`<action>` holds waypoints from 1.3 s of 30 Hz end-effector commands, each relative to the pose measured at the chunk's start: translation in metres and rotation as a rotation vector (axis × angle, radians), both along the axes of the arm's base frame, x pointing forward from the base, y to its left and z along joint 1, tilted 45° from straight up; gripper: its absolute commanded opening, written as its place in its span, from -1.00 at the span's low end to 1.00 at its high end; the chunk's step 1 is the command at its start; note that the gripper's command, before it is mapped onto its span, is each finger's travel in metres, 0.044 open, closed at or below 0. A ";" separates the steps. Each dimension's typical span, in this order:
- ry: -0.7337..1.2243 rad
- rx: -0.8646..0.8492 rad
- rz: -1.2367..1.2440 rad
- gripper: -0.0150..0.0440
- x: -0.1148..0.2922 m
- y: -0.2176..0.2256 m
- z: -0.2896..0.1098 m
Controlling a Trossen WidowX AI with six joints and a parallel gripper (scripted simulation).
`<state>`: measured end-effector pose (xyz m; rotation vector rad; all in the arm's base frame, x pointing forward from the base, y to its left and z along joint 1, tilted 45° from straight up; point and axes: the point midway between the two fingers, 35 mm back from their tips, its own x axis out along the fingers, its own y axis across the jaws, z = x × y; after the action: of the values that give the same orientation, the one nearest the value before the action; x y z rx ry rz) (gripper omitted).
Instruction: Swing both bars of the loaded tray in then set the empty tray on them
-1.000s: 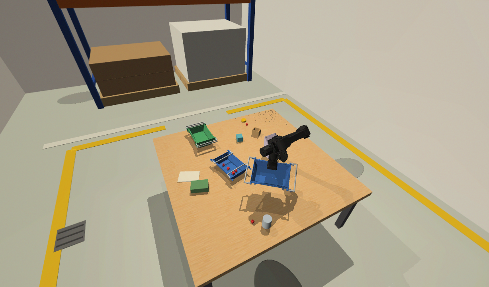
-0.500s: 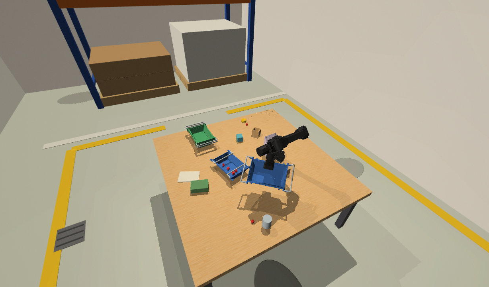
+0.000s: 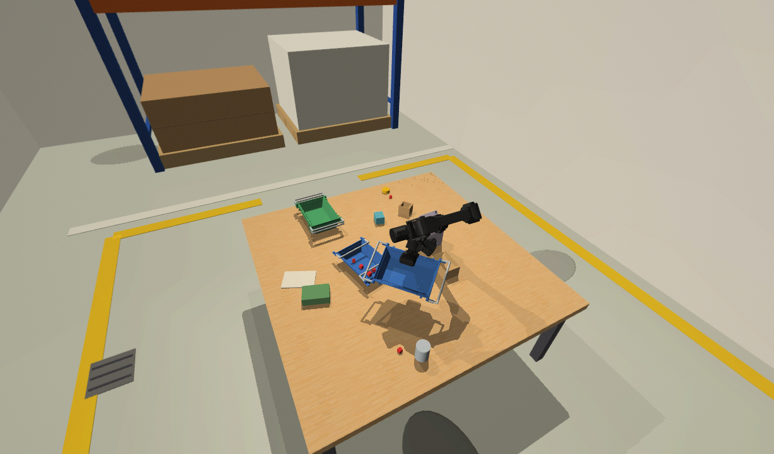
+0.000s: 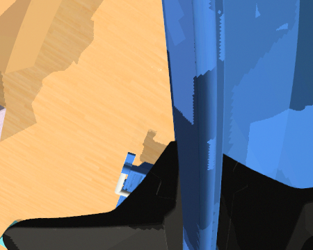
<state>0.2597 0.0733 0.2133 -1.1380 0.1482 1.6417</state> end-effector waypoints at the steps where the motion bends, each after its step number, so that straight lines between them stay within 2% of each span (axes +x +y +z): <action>1: 0.006 -0.006 -0.033 -0.49 0.013 -0.013 -0.006; 20: 0.120 -0.008 -0.152 -0.49 0.050 -0.068 -0.056; 39: 0.232 0.012 -0.265 -0.49 0.067 -0.128 -0.113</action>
<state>0.3237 -0.0402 0.1073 -0.8808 0.4075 1.5542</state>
